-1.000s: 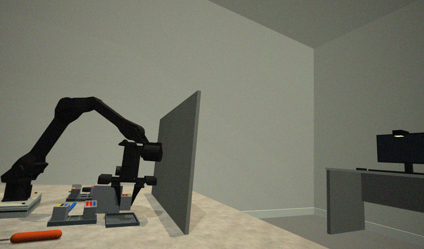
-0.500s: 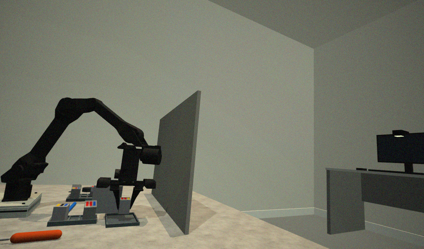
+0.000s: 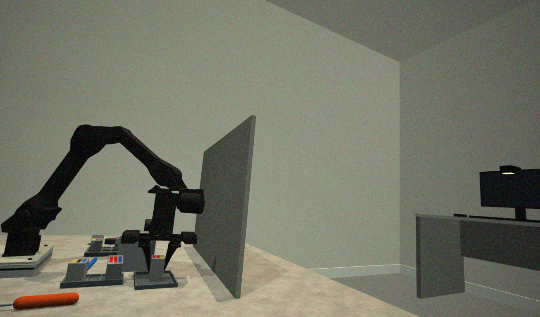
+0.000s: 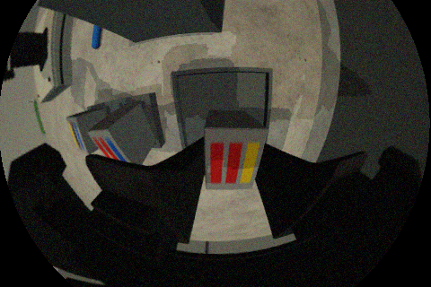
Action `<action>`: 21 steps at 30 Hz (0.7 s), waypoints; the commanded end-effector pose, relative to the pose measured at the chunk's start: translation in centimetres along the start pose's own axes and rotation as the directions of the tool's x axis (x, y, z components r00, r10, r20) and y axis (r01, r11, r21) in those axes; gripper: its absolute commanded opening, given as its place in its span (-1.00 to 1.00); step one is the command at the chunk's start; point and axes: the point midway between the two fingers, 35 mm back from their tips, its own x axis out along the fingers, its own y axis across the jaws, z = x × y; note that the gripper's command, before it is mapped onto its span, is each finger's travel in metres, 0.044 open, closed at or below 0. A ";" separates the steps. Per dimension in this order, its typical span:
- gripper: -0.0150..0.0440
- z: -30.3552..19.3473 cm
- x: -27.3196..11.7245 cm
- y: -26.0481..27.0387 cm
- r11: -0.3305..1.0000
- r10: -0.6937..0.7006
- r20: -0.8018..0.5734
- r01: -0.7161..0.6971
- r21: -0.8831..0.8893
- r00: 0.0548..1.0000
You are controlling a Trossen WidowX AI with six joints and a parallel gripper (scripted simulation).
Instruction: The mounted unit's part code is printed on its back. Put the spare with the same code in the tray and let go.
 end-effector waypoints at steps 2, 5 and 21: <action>-0.49 0.0 0.4 0.1 1.000 -0.001 0.000 0.001 -0.004 1.000; -0.22 0.0 0.1 0.0 1.000 0.000 0.000 0.000 0.000 1.000; 1.00 0.0 -0.8 -0.1 1.000 0.000 0.000 0.000 0.000 1.000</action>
